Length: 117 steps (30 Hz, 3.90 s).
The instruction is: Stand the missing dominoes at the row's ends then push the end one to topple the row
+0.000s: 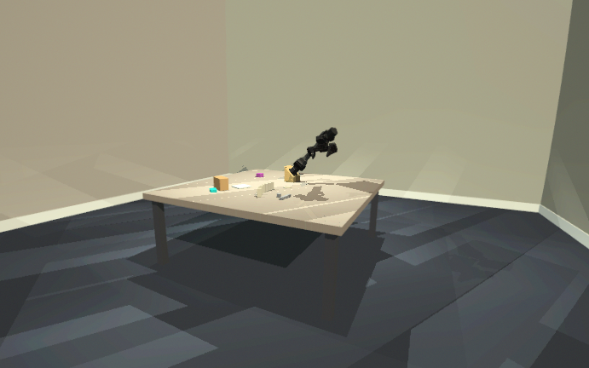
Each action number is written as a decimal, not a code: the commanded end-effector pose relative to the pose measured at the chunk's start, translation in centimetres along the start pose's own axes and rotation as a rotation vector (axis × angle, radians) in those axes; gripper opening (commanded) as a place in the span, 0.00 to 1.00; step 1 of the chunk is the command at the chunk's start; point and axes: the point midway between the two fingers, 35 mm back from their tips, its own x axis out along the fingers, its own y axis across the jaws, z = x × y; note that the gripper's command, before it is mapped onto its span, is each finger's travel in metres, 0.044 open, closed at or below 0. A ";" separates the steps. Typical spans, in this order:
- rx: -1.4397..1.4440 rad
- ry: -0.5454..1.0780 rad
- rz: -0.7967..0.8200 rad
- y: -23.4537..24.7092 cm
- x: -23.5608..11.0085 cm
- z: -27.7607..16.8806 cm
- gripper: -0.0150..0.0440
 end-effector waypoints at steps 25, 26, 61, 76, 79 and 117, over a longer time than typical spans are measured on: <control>0.538 0.873 -0.524 -31.0 -2.3 -11.7 1.00; 0.538 0.873 -0.524 -31.0 -2.3 -11.7 1.00; 0.539 0.874 -0.520 -32.2 2.3 -18.2 0.69; 0.539 0.874 -0.520 -32.2 2.3 -18.2 0.44; 0.539 0.874 -0.521 -31.8 1.2 -16.7 0.44; -0.227 0.890 -0.353 -15.1 -1.3 -13.7 0.44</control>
